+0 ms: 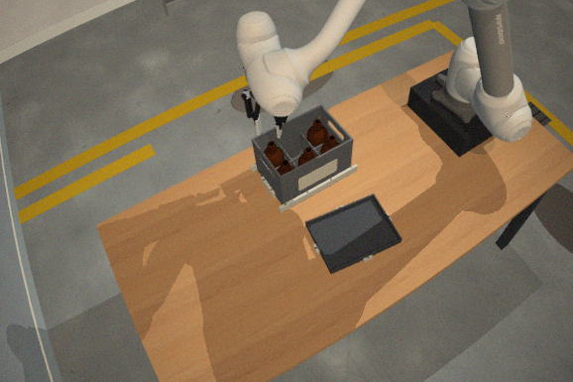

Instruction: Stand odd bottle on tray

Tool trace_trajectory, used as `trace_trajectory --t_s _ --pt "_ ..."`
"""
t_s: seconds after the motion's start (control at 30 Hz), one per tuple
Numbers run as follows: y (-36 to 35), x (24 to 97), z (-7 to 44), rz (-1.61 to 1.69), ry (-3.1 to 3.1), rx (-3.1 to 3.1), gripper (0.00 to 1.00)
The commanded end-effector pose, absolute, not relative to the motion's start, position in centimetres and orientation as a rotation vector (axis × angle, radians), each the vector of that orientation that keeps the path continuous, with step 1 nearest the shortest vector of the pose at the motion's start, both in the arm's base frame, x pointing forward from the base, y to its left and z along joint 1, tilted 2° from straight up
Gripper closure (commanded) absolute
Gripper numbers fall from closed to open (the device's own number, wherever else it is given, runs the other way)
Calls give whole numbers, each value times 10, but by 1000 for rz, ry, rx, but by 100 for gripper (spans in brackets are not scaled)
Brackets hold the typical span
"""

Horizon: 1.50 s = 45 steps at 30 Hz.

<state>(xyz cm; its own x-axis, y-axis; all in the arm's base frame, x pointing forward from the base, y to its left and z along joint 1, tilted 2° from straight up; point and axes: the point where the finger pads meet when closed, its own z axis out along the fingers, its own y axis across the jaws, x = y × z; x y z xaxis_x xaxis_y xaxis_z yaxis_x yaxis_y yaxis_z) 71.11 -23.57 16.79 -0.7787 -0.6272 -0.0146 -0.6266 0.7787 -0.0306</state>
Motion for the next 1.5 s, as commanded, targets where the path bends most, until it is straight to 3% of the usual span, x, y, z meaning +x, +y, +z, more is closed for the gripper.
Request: trace_trajectory --t_s 0.0,1.47 --pt "-238 710 161 -34 2939 -1043 62" --pt "-238 711 132 -34 2939 -1043 62"
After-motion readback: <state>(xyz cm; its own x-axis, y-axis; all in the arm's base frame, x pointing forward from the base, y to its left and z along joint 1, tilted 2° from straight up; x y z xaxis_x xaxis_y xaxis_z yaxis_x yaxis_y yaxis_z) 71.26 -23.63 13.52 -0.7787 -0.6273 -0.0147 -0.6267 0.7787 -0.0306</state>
